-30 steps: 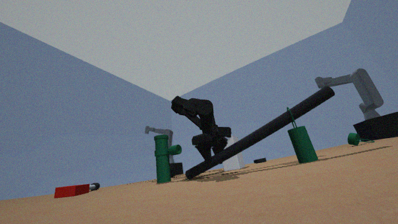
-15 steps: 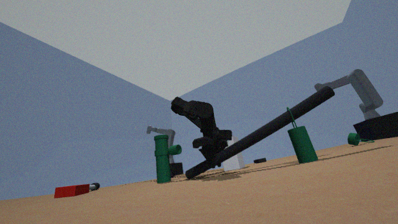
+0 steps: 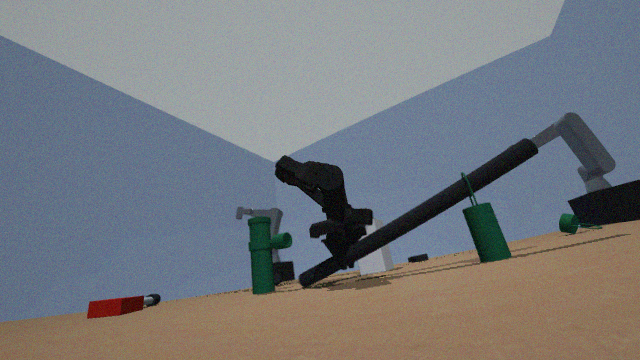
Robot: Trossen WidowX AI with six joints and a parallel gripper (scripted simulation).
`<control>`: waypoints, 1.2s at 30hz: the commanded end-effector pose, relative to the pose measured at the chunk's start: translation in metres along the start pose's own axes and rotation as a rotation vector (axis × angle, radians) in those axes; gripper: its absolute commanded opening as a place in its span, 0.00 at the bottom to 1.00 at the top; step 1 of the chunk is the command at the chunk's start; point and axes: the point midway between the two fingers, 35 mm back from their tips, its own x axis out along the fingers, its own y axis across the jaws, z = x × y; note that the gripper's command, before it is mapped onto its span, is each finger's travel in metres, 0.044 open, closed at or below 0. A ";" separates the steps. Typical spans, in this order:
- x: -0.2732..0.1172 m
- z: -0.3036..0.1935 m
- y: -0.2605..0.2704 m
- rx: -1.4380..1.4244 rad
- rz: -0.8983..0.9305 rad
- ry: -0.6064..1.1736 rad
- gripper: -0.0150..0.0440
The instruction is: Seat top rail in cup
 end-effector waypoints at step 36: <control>-0.068 -0.007 0.001 -0.006 0.011 0.228 0.25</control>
